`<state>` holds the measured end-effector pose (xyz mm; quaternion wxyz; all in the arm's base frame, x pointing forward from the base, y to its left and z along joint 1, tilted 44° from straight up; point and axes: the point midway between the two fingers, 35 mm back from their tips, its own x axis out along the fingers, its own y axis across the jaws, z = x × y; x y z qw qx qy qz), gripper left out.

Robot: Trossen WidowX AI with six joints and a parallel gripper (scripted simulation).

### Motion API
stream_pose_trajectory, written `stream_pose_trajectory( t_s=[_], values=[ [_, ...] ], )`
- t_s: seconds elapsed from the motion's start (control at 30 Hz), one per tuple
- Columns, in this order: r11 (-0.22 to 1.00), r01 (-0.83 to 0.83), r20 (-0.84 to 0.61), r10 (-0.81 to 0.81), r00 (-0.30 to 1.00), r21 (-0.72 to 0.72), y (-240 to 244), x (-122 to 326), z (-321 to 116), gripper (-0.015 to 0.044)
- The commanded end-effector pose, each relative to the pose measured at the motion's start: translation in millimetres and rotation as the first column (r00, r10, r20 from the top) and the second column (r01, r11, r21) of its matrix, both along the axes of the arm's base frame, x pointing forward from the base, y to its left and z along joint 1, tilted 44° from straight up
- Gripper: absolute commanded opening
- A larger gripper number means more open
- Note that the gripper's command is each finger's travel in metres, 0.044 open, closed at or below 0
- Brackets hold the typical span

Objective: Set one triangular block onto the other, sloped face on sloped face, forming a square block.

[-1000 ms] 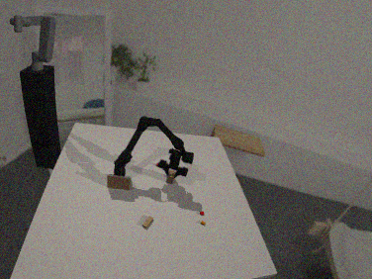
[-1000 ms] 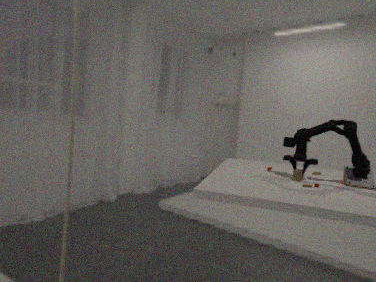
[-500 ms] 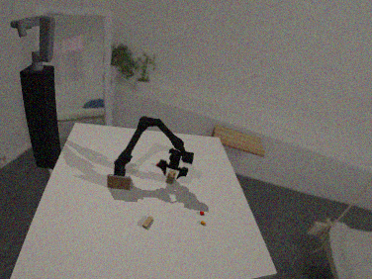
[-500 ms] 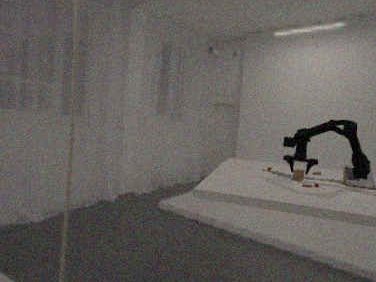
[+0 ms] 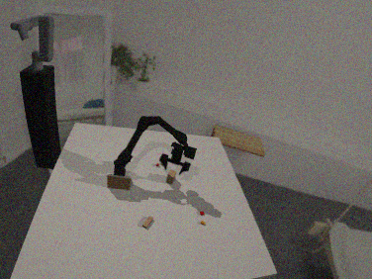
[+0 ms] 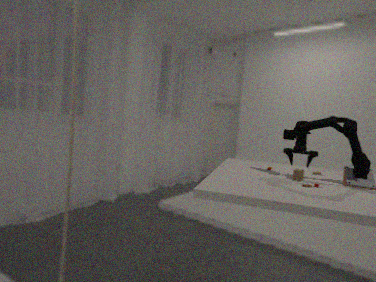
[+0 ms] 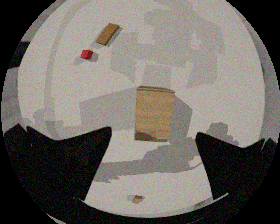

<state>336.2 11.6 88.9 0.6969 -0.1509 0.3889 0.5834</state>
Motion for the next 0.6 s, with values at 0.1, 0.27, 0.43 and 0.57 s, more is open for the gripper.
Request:
stream_pose_trajectory(
  t_s=[0.1, 0.27, 0.43, 0.57],
  values=[
    [1.000, 0.004, 0.009, -0.004, 1.000, -0.002, -44.2, -4.7, 44.6, 0.0440],
    [1.000, 0.021, 0.016, -0.020, 1.000, -0.004, -41.4, -2.7, 40.2, 0.0440],
    [1.000, 0.021, 0.016, -0.020, 1.000, -0.004, -41.4, -2.7, 40.2, 0.0440],
    [1.000, 0.021, 0.016, -0.020, 1.000, -0.004, -41.4, -2.7, 40.2, 0.0440]
  ],
)
